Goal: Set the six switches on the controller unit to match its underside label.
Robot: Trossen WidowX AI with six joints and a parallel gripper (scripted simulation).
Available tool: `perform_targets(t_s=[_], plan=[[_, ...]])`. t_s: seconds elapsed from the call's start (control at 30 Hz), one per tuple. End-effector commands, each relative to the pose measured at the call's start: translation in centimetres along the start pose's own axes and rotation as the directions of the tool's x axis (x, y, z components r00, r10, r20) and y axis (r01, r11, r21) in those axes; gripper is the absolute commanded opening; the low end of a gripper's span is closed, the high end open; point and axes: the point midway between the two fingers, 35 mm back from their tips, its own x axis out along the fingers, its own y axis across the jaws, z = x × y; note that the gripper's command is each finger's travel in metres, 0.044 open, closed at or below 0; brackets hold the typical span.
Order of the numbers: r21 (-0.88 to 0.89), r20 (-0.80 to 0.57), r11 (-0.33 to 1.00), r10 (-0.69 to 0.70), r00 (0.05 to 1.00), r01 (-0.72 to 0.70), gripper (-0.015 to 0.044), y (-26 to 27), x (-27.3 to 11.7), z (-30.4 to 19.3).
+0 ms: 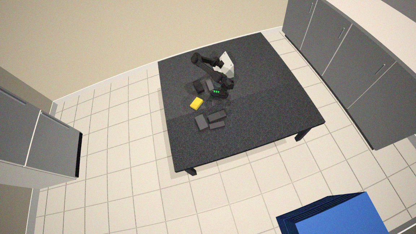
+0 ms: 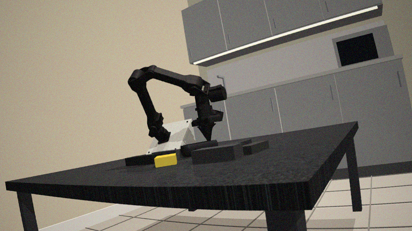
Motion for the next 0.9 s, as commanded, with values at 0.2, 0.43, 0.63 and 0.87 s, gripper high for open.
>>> perform_targets(t_s=[0.2, 0.43, 0.63, 0.87], plan=[[-0.008, -0.006, 1.0, 0.001, 1.0, -0.001, 0.0, 0.1, 0.7, -0.1], [-0.008, -0.006, 1.0, 0.001, 1.0, -0.001, 0.0, 0.1, 0.7, -0.1], [-0.009, -0.005, 1.0, 0.002, 1.0, -0.002, 0.0, 0.1, -3.8, 0.0], [-0.01, -0.005, 1.0, 0.002, 1.0, -0.002, 0.0, 0.0, -3.9, -0.6]])
